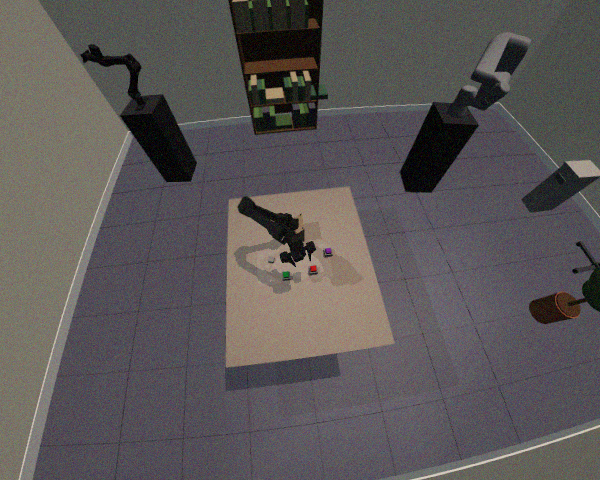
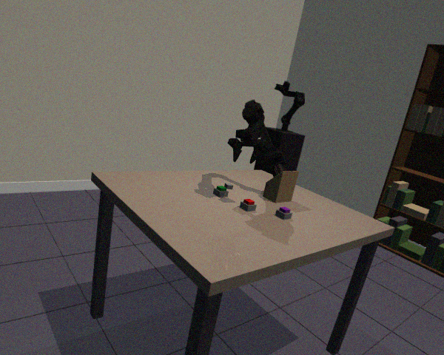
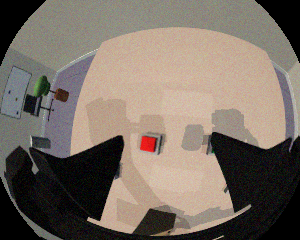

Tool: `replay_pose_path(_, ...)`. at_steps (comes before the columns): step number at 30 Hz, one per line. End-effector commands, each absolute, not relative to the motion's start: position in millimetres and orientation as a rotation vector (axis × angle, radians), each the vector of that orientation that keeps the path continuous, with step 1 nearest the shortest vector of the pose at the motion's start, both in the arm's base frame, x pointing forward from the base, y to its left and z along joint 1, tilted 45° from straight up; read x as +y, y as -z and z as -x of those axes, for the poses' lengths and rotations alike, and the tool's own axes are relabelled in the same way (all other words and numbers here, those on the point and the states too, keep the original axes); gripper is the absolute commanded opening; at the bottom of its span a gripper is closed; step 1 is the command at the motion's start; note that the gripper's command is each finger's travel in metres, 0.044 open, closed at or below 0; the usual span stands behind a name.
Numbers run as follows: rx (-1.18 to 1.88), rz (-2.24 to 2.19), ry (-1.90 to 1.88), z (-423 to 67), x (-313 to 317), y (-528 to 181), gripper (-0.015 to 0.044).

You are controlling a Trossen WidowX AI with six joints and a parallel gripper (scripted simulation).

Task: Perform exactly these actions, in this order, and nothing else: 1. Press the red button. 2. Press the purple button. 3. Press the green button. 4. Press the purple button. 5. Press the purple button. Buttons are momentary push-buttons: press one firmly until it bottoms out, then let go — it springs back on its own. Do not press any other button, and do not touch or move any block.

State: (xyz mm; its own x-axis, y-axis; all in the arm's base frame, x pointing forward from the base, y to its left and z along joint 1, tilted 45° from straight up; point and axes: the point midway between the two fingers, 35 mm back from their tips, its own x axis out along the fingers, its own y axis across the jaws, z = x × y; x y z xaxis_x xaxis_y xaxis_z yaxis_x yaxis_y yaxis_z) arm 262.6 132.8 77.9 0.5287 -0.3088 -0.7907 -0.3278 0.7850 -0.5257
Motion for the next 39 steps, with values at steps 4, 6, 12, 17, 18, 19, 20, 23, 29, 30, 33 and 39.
replay_pose_path(4, 1.26, 0.695, 0.198, -261, 145, -32, 0.04)
replay_pose_path(6, 1.308, 0.701, 0.271, -260, 147, -19, 0.04)
replay_pose_path(12, 1.391, 0.729, 0.452, -254, 148, 11, 0.04)
replay_pose_path(17, 1.391, 0.729, 0.452, -255, 147, 13, 0.0374)
replay_pose_path(18, 1.391, 0.729, 0.451, -256, 142, 19, 0.0348)
replay_pose_path(19, 1.391, 0.729, 0.451, -259, 133, 29, 0.0321)
replay_pose_path(20, 1.39, 0.729, 0.452, -261, 122, 40, 0.0295)
replay_pose_path(23, 1.389, 0.73, 0.454, -263, 106, 55, 0.0216)
replay_pose_path(29, 1.389, 0.73, 0.454, -263, 106, 55, 0.0059)
replay_pose_path(30, 1.389, 0.73, 0.454, -263, 106, 55, 0.0032)
replay_pose_path(33, 1.389, 0.73, 0.454, -263, 106, 55, 0.002)
replay_pose_path(39, 1.389, 0.73, 0.454, -263, 106, 55, 0.002)
